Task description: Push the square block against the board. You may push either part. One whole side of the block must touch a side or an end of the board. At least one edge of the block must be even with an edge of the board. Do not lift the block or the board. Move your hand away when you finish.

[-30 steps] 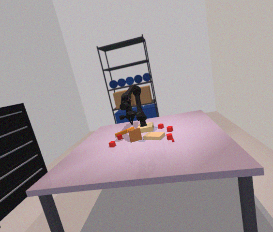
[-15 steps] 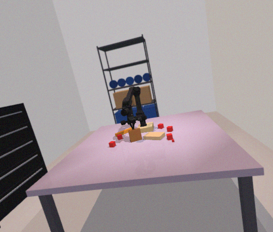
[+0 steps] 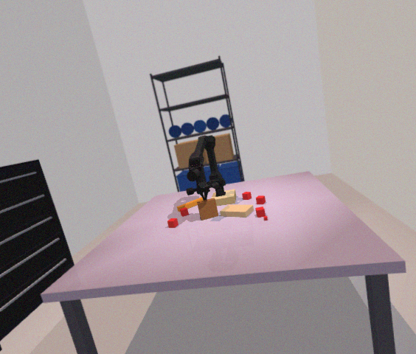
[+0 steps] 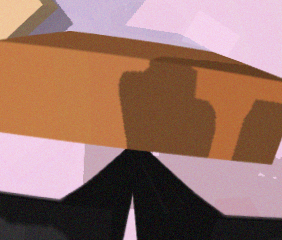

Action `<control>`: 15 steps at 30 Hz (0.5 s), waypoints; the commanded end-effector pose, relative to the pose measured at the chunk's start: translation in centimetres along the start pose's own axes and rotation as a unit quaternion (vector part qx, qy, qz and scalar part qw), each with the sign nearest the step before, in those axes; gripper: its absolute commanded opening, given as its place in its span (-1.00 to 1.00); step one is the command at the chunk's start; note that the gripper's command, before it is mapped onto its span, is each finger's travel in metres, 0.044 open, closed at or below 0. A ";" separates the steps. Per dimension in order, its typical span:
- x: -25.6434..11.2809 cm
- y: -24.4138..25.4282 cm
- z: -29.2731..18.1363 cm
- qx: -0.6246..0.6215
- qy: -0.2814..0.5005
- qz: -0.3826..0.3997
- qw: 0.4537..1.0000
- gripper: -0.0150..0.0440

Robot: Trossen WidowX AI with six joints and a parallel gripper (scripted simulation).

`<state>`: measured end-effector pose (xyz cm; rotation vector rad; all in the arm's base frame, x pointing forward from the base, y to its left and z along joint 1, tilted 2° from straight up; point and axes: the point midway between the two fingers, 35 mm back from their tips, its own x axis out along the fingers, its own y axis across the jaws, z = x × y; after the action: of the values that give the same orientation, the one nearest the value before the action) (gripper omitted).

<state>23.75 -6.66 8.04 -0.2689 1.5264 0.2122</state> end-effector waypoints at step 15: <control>-0.1 -0.1 2.5 0.001 -0.003 0.000 1.000 -0.49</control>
<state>25.56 -6.13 8.18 -0.2679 1.5241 0.2125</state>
